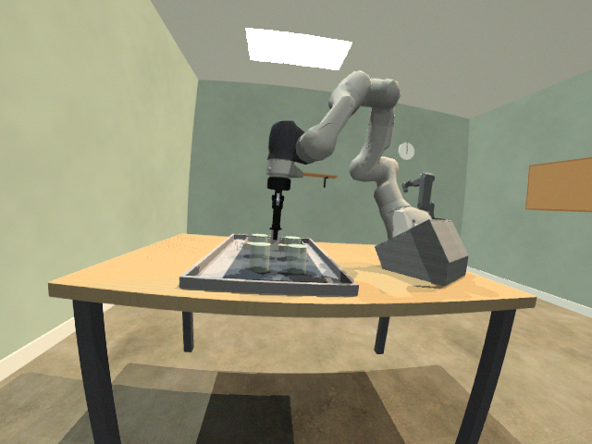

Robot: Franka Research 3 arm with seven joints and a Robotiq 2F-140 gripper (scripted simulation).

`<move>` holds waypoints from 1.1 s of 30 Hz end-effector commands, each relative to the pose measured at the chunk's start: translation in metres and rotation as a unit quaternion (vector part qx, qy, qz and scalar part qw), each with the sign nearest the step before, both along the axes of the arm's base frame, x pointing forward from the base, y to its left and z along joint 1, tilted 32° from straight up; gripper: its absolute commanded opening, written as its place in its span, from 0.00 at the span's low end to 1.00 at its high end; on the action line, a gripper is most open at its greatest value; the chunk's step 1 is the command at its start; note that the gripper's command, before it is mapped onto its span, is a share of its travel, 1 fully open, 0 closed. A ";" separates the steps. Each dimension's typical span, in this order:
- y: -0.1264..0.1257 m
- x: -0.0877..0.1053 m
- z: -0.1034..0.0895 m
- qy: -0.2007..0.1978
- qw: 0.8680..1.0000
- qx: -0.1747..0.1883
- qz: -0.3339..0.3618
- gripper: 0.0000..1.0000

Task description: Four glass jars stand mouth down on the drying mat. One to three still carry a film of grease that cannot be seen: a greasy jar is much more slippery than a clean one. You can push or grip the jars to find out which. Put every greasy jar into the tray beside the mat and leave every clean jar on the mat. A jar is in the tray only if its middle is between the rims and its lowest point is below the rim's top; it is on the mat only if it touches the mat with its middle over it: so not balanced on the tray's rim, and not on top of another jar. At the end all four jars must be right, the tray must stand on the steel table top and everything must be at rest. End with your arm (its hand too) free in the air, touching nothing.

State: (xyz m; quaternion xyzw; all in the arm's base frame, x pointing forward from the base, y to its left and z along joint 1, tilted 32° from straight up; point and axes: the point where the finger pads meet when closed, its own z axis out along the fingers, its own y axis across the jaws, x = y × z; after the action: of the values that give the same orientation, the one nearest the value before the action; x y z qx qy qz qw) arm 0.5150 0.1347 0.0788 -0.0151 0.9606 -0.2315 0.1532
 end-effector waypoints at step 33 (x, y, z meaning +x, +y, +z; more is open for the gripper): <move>0.002 0.003 0.001 0.004 1.000 -0.001 0.003 0.00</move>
State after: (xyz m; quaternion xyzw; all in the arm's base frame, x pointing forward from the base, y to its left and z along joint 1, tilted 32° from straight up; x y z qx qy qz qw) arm 0.5175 0.1357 0.0797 -0.0158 0.9607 -0.2318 0.1521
